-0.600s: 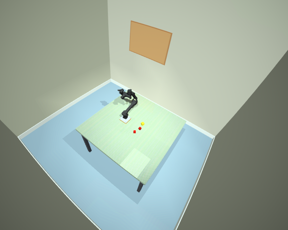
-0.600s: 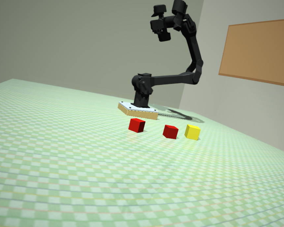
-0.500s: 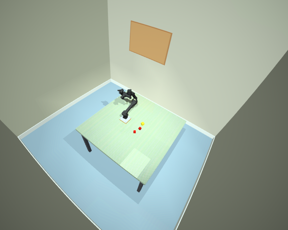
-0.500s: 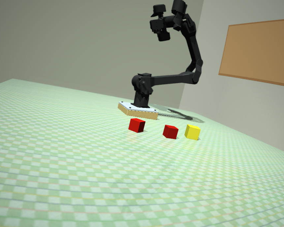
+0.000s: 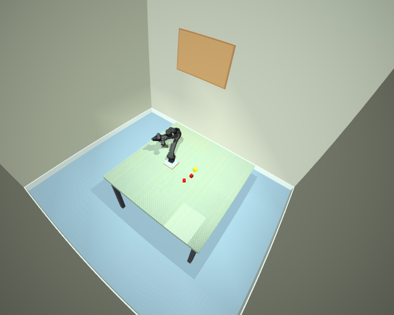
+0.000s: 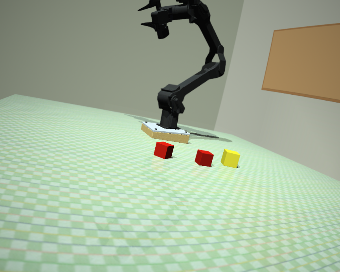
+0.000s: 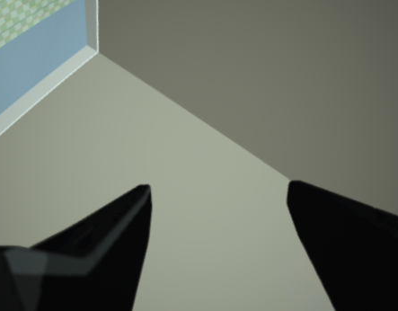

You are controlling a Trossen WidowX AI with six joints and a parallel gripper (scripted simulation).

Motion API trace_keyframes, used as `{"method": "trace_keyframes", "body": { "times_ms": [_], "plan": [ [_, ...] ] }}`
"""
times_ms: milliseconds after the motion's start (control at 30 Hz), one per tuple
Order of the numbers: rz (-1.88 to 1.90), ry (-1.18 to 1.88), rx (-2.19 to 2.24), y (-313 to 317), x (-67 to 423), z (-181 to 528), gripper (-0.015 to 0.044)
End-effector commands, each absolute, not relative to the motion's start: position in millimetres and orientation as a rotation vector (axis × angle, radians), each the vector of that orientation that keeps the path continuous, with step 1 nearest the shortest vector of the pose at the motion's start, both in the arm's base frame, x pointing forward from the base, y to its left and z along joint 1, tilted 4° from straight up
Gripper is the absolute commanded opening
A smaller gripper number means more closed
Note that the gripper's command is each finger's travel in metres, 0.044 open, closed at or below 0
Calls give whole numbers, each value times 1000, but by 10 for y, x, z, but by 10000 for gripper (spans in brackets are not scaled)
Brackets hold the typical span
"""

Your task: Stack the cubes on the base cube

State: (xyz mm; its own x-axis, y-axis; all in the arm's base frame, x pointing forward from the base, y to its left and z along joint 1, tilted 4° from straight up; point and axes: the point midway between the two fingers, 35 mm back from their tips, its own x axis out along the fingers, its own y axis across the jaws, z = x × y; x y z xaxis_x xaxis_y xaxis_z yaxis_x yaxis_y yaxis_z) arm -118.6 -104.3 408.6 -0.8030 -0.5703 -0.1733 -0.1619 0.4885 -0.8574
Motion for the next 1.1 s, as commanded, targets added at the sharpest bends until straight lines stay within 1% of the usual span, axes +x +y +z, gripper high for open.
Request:
{"method": "trace_keyframes", "body": {
  "times_ms": [0, 267, 533, 800, 1067],
  "plan": [
    [-1115, 2170, -704, -1512, -921, 3952, 265],
    [-785, 1924, -803, -2243, -143, 3505, 265],
    [-445, 1724, -783, -2537, 794, 2920, 265],
    [-109, 1591, -672, -2383, 1699, 2270, 265],
    [207, 1539, -495, -1855, 2417, 1623, 265]
  ]
}}
